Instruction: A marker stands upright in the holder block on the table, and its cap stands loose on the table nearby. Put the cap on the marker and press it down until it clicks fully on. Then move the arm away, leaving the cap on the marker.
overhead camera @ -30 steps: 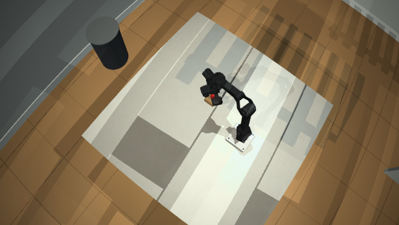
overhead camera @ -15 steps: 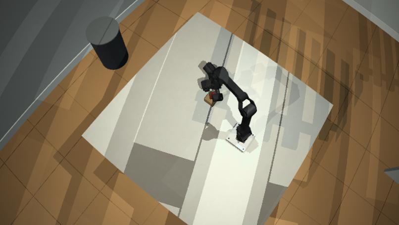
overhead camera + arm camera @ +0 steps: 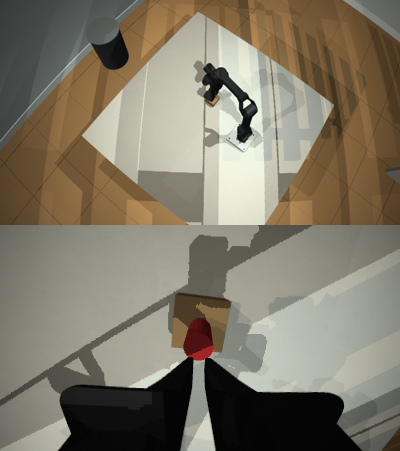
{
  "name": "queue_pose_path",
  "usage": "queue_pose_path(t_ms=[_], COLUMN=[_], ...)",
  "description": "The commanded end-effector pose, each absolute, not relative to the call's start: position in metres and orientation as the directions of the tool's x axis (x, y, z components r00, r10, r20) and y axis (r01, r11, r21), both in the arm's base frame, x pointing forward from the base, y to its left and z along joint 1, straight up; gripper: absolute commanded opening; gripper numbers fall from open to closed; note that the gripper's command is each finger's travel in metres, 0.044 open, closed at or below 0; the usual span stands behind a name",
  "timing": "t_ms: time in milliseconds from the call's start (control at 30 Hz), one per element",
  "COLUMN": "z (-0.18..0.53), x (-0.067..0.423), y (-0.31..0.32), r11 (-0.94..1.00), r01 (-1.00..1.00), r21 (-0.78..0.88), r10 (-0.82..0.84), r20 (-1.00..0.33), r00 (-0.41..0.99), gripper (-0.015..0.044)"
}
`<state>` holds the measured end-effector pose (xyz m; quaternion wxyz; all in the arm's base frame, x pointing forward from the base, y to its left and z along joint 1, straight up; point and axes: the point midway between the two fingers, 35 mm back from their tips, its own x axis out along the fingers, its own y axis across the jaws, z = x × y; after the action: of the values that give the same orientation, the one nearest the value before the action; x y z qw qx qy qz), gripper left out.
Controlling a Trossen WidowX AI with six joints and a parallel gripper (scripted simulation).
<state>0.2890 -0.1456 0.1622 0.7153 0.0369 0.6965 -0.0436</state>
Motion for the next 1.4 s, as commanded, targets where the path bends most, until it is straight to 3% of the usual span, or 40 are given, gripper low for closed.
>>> queue_pose_path(t_ms=[0, 1367], z=[0.16, 0.12], x=[0.288, 0.29], y=[-0.145, -0.147], r11=[0.983, 0.983], r01=[0.183, 0.183], r21=[-0.008, -0.008], r10=[-0.012, -0.012], r20=[-1.0, -1.0], r00=[0.022, 0.022], gripper=[0.0, 0.0])
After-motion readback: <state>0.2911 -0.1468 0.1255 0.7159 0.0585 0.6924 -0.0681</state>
